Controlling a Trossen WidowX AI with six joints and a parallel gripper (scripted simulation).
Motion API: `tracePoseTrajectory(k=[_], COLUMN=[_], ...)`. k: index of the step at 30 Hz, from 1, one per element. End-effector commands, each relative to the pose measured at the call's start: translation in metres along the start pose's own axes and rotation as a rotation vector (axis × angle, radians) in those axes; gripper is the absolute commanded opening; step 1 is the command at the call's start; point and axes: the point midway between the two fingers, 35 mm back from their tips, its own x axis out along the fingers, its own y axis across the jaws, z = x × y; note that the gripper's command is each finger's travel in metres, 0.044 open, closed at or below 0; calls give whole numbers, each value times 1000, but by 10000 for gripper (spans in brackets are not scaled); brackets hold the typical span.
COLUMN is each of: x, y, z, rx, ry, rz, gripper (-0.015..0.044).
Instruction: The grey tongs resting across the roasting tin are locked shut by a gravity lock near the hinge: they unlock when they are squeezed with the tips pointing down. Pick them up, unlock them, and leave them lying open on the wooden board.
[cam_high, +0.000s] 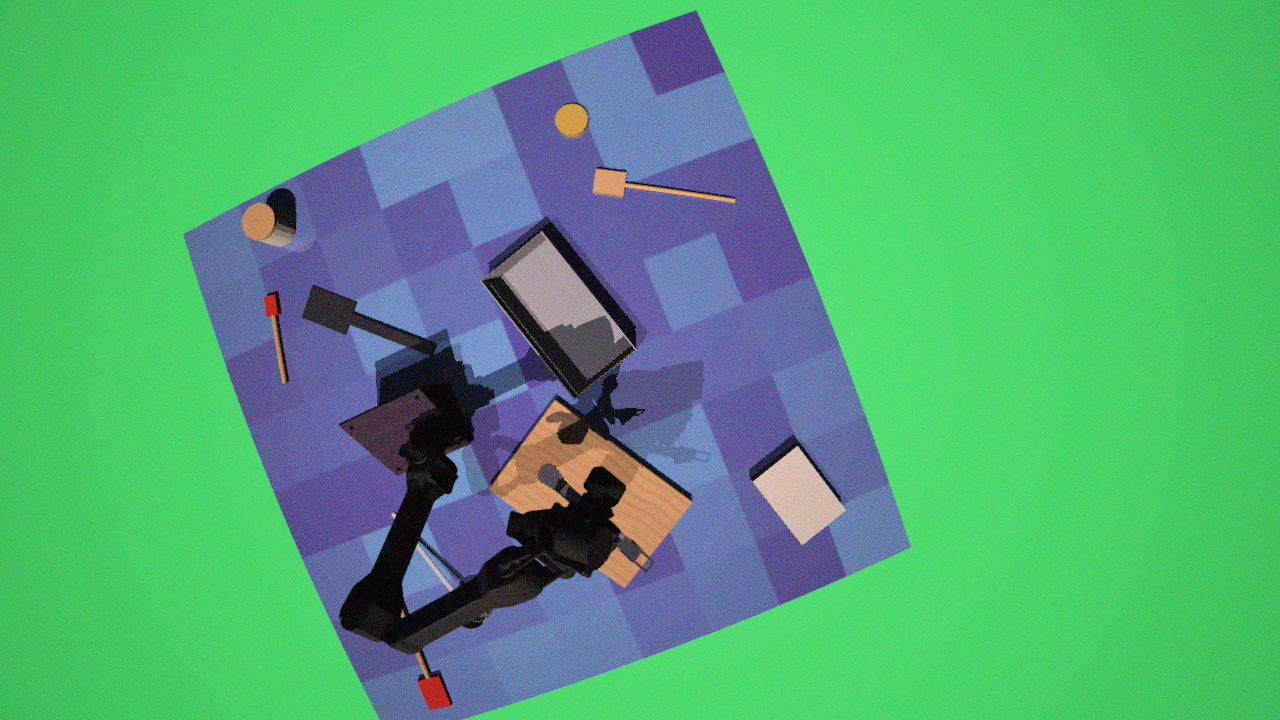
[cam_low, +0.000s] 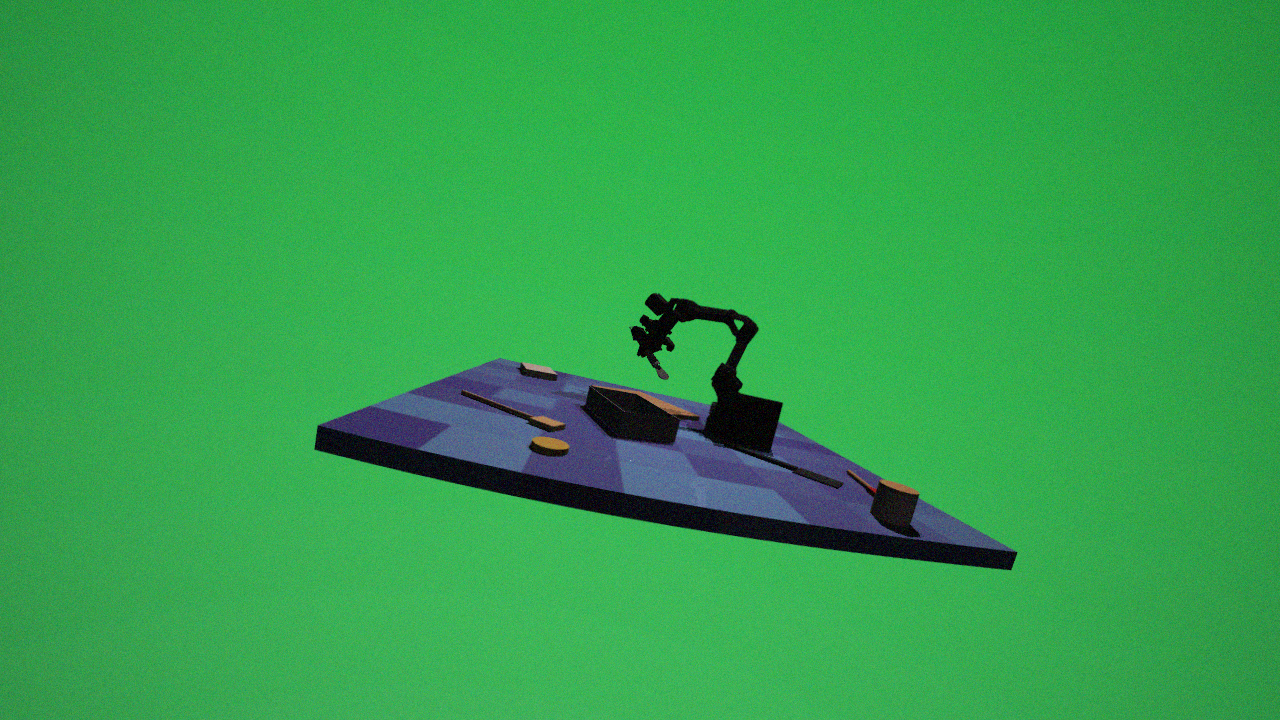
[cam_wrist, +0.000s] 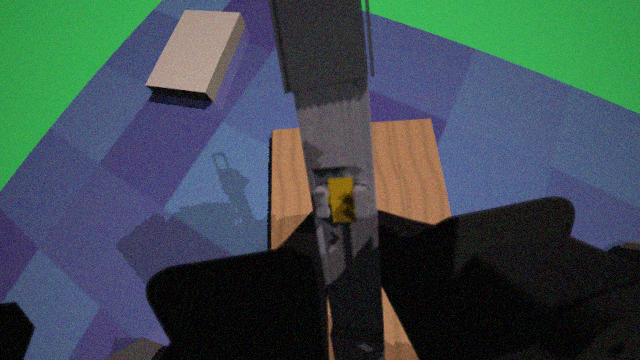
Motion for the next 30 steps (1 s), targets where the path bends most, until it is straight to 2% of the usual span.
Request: tracePoseTrajectory(k=[1, 17, 30], x=[-4, -19, -27], y=[0, -11, -24], z=[1, -12, -30], rx=[-6, 11, 45], ry=[-62, -263, -332], rz=[-4, -72, -130], gripper=[-150, -150, -150])
